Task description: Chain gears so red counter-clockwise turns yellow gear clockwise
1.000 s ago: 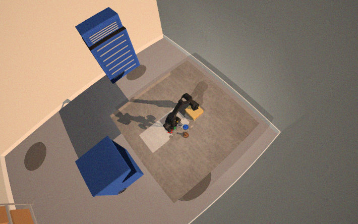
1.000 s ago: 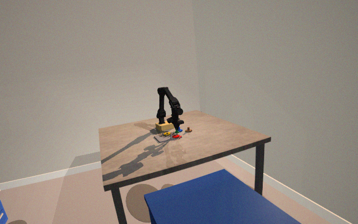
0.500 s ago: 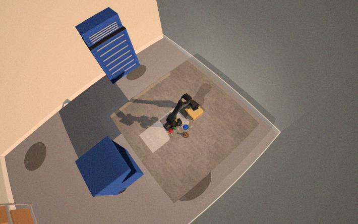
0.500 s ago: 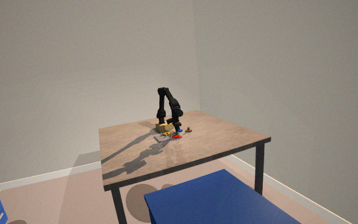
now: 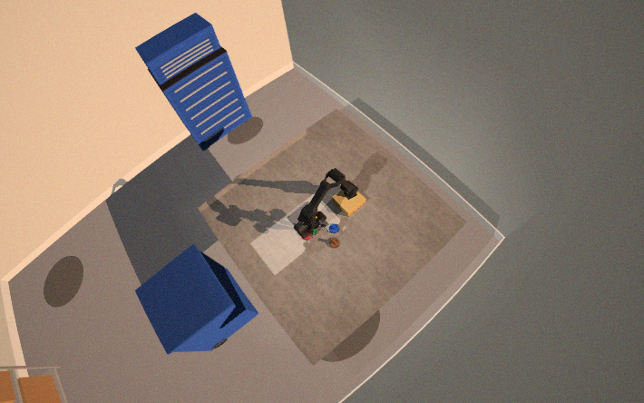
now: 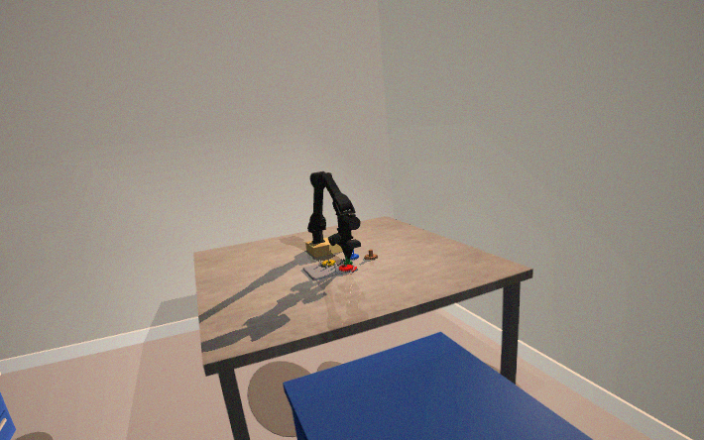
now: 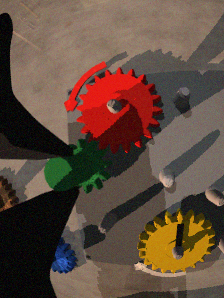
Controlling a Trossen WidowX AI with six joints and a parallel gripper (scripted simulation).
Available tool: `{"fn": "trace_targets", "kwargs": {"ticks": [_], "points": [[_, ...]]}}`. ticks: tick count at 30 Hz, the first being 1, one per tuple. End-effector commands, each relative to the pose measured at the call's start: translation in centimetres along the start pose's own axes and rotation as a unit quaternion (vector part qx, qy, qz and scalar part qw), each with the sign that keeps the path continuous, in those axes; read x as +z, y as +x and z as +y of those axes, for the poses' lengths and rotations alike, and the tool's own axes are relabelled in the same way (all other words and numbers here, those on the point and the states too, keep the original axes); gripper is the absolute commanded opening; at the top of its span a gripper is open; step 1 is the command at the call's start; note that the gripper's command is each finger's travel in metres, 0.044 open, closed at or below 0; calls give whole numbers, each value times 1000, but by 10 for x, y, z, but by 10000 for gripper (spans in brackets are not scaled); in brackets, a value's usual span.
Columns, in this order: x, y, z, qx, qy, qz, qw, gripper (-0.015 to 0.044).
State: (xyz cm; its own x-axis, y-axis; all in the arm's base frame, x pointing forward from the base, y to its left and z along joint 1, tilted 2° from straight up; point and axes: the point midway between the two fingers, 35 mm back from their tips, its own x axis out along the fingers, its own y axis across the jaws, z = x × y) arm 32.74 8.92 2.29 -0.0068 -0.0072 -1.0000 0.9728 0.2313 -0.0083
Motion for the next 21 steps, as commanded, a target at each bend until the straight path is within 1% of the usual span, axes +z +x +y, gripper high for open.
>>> {"fn": "trace_targets", "kwargs": {"ticks": [1,6,11,16,17,21], "points": [[0,1,0,1,-64,-1,998,0],[1,3,1,1,-109,-1,994,0],[1,4,1,1,-90,-1,996,0],[0,3,1,1,-63,-1,998,131],[0,2,1,1,-54,-1,999,140],[0,-3,1,1,-28,-1,1000,140]]}}
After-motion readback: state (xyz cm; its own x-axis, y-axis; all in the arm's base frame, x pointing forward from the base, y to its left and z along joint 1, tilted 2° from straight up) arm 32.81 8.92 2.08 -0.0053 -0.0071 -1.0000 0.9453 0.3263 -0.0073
